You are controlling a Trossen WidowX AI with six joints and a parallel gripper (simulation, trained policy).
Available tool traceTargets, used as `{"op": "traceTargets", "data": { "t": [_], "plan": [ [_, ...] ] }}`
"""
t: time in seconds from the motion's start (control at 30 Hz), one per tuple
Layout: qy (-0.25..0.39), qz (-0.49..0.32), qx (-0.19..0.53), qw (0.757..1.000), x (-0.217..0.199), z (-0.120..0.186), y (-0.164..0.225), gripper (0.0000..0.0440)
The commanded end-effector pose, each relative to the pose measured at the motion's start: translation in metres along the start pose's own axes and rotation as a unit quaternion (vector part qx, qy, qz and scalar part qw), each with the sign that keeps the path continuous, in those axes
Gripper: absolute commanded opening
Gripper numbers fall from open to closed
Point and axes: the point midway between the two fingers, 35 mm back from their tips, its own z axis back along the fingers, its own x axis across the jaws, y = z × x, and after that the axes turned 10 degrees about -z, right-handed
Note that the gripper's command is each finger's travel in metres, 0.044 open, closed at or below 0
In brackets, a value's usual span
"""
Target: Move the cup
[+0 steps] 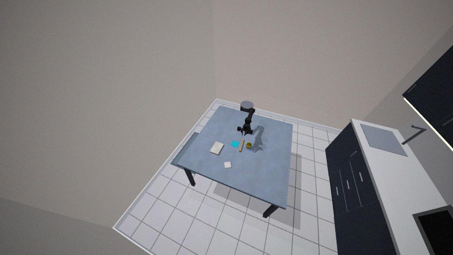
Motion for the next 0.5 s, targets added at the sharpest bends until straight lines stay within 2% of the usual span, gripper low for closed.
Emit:
{"op": "traceTargets", "data": {
  "t": [0.0, 0.07, 0.27, 0.47],
  "plan": [
    [-0.004, -0.014, 0.016, 1.000, 0.004, 0.000, -0.001, 0.0043],
    [-0.006, -0.023, 0.025, 0.999, 0.007, 0.000, -0.001, 0.0059],
    [-0.011, -0.051, 0.052, 0.997, 0.014, -0.002, -0.002, 0.0144],
    [-0.014, -0.081, 0.083, 0.993, 0.022, -0.003, -0.002, 0.0141]
  ]
}}
